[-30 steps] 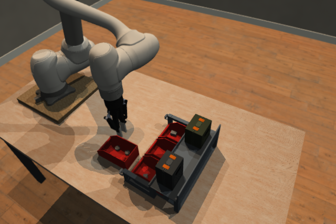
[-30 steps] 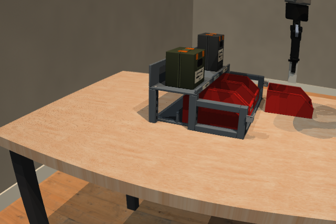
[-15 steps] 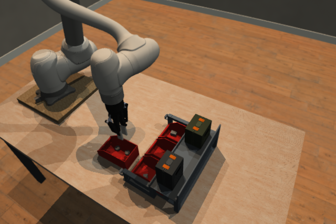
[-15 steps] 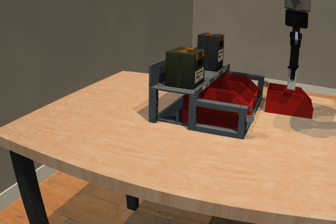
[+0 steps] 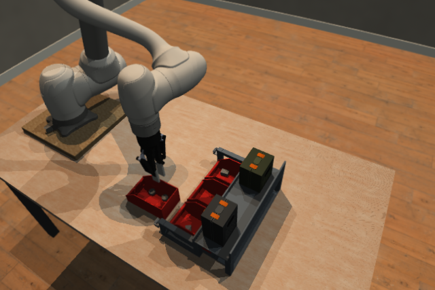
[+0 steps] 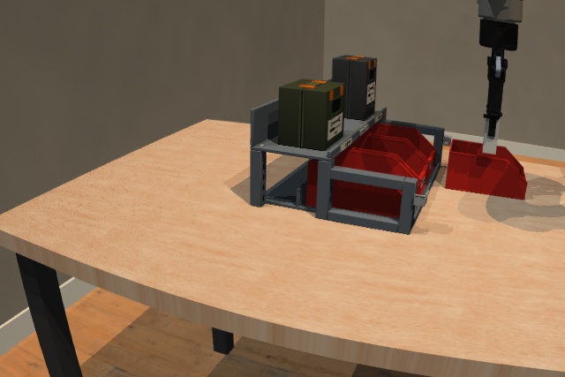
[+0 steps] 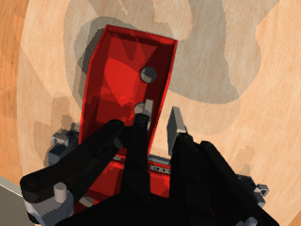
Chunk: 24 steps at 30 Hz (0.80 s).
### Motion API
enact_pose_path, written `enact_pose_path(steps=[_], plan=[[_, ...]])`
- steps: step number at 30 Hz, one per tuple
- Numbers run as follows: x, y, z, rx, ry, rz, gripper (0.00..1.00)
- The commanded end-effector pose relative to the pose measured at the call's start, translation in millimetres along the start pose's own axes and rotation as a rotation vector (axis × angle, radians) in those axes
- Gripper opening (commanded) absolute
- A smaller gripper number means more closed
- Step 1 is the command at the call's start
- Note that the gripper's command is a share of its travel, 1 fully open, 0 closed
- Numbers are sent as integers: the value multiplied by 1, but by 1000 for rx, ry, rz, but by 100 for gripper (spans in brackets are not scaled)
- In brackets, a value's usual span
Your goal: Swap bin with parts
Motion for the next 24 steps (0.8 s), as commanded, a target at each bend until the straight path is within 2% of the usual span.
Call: enact_pose_path(steps=[1, 24], plan=[[0, 0, 0, 0, 0, 0, 24], [-3, 0, 0, 0, 0, 0, 24]])
Point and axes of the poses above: the point where the finger pads meet when closed, its own x axis back along the fingers, its own z axis across the jaws, y = z × x, the point moved 6 cm from there along x, back along the fingers, and after that the axes turned 13 degrees about -x, right-handed, at the moved point
